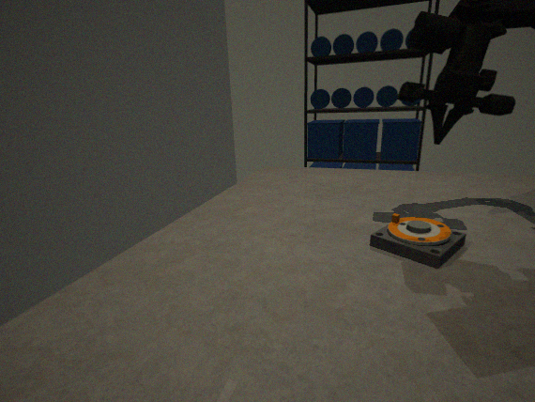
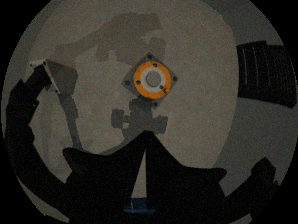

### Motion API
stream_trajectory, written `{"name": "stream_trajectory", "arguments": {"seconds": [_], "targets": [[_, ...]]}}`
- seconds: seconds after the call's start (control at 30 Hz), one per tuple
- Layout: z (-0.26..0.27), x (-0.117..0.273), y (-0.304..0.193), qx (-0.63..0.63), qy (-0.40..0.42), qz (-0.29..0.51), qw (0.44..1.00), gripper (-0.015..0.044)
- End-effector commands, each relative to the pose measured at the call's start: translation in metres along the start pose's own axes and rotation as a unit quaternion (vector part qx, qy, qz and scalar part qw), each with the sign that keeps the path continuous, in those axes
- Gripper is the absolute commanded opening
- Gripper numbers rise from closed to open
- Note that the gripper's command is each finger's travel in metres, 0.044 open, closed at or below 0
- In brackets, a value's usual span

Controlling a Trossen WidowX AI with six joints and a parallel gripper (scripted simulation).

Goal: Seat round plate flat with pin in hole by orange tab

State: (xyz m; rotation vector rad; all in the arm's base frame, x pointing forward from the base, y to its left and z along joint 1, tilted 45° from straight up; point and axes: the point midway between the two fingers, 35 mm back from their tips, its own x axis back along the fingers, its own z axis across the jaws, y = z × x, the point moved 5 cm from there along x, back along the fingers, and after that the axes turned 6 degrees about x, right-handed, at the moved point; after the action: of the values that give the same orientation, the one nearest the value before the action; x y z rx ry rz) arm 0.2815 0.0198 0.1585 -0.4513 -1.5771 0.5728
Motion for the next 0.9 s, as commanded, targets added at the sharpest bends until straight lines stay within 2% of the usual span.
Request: {"name": "stream_trajectory", "arguments": {"seconds": [0.0, 0.17, 0.3, 0.57, 0.87], "targets": [[-0.05, -0.042, 0.028, -0.365, 0.029, 0.042, 0.929, 0.0], [-0.059, -0.058, 0.038, -0.456, 0.035, 0.057, 0.888, 0.0], [-0.07, -0.079, 0.049, -0.563, 0.037, 0.078, 0.822, 0.0], [-0.081, -0.113, 0.067, -0.702, 0.032, 0.111, 0.703, 0.0], [-0.081, -0.113, 0.068, -0.704, 0.032, 0.111, 0.7, 0.0]]}}
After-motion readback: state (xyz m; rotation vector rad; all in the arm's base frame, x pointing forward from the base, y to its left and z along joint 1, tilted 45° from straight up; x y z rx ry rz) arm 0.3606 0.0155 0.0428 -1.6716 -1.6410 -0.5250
